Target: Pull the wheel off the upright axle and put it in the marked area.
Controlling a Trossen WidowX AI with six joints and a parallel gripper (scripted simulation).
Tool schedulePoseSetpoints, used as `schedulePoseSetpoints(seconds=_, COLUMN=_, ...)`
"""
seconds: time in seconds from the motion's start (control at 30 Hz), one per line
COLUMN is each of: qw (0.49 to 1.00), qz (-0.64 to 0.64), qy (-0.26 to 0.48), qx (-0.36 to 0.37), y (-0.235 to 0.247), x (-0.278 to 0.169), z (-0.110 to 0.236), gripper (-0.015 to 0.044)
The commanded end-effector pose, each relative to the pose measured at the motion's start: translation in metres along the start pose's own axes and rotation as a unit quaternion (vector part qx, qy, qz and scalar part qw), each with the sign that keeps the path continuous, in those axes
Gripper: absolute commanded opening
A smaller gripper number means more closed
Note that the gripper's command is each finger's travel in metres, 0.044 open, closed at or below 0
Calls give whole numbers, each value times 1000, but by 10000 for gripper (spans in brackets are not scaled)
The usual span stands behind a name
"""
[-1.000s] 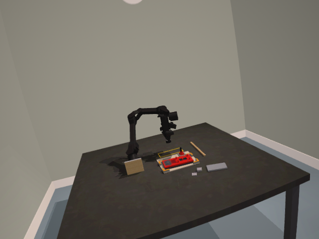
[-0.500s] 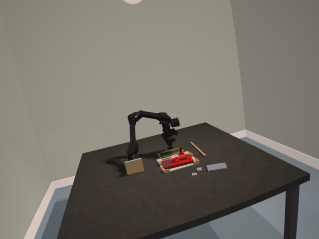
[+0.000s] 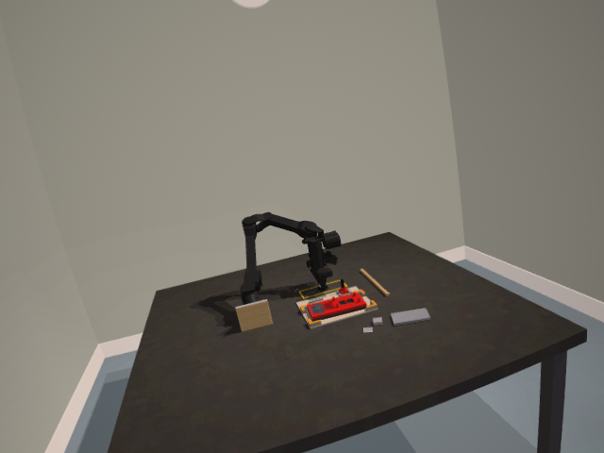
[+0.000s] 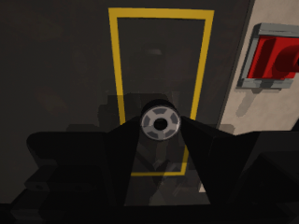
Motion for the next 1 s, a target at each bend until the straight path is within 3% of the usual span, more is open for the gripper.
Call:
schedulePoseSetpoints(seconds=0.0, qw=1000, qz=1, qy=1, qx=0, y=0, x=0, z=0, gripper=184)
schedulePoseSetpoints(seconds=0.17, qw=1000, qz=1, qy=1, qx=0, y=0, x=0, z=5, gripper=300)
schedulePoseSetpoints(seconds=0.4, qw=1000, qz=-1, qy=-1, qx=1, y=-1, x=0, z=58, gripper=300)
schedulePoseSetpoints(seconds=0.5, qw=1000, qz=-1, qy=-1, qx=1, y=-1, x=0, z=60, gripper=300)
schedulePoseSetpoints(seconds=0.67, qw=1000, qz=-4, qy=-4, qx=-5, y=-21, x=-24, z=73, gripper=431)
schedulePoseSetpoints(seconds=0.97, qw=1000, qz=-4, qy=2, qx=0, y=-44, x=-77, z=105, gripper=440)
Point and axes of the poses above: the point midway between the two fingers, 35 mm back from their tips, its own z axis back along the fingers, its own y axis across the jaws, x = y × z, the point moved 5 cm from there along z, back along the fingers, and after that the axes turned 4 degrees about -z, right-handed, at the moved point
